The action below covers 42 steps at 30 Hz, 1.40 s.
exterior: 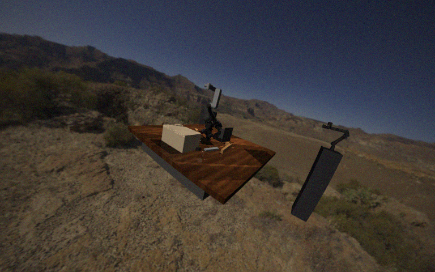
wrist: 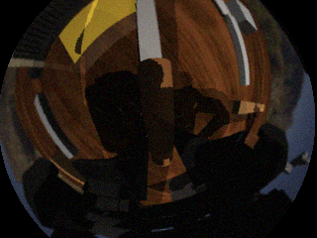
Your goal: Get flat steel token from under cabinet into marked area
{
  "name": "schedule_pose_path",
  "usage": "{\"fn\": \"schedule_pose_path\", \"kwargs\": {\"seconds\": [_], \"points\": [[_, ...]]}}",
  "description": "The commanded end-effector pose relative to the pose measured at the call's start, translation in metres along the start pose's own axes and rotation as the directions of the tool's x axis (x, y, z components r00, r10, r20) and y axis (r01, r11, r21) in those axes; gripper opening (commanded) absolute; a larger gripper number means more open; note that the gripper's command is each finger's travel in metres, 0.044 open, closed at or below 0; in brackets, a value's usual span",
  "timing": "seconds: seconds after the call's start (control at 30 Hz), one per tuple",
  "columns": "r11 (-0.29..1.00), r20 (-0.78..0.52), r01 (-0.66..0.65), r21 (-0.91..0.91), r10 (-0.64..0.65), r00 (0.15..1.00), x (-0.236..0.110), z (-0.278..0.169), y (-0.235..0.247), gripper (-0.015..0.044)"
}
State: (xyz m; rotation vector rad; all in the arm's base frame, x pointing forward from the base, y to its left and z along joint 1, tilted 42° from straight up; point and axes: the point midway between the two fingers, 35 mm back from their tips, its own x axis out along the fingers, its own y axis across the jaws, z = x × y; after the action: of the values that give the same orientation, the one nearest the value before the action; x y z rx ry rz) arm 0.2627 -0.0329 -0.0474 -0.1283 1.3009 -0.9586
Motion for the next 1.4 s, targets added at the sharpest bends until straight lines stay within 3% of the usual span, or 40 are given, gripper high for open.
{"fn": "schedule_pose_path", "kwargs": {"seconds": [0.0,1.37], "points": [[1.0,0.003,0.0,0.001,0.0,1.0,-0.001,0.002,-0.006,0.0],[1.0,0.004,0.003,0.001,-0.003,1.0,0.0,0.021,-0.049,0.0]]}}
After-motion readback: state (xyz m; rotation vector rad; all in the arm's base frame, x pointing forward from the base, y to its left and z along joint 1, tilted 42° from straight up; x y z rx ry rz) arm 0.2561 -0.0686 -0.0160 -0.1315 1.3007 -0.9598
